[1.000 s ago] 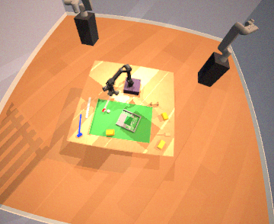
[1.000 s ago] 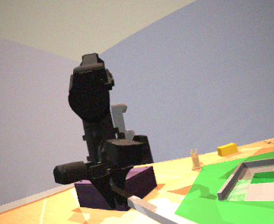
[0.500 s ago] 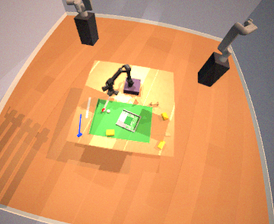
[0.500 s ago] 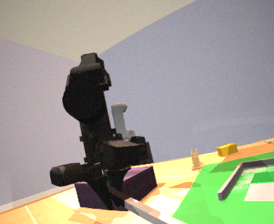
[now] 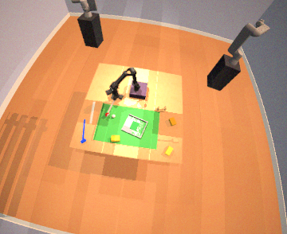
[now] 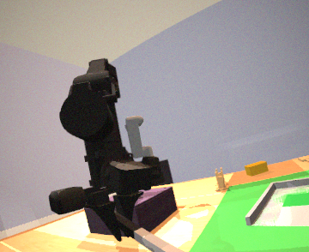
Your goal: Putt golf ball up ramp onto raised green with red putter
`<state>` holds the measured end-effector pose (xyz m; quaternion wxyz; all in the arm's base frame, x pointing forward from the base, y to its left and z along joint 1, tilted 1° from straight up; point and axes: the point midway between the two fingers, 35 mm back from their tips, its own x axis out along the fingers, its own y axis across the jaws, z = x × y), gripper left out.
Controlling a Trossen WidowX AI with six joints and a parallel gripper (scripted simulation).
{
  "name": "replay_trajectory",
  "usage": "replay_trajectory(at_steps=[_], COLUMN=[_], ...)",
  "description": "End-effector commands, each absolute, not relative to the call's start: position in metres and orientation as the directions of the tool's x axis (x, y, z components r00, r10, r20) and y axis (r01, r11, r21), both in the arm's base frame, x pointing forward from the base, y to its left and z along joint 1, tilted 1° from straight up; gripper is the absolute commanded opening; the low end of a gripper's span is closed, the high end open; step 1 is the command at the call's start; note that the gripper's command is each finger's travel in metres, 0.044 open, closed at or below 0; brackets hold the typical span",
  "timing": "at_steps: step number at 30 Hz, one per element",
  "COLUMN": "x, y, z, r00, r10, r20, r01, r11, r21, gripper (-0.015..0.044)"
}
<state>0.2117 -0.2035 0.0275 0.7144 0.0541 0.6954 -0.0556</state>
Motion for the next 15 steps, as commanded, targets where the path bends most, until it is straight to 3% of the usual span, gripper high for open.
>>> replay_trajectory(at_steps=[1, 8, 15], x=[0.225, 0.23, 0.23], y=[-0.164, -0.079, -0.078], z=[0.029, 0.028, 0.038], r00=[0.032, 0.036, 0.036], r10=[0.002, 0.008, 0.009], r20=[-0.999, -0.999, -0.999], r01=[0.14, 0.136, 0.136], r11=[0.99, 0.991, 0.991], r21=[0.006, 0.013, 0.014], gripper=[0.0, 0.0, 0.0])
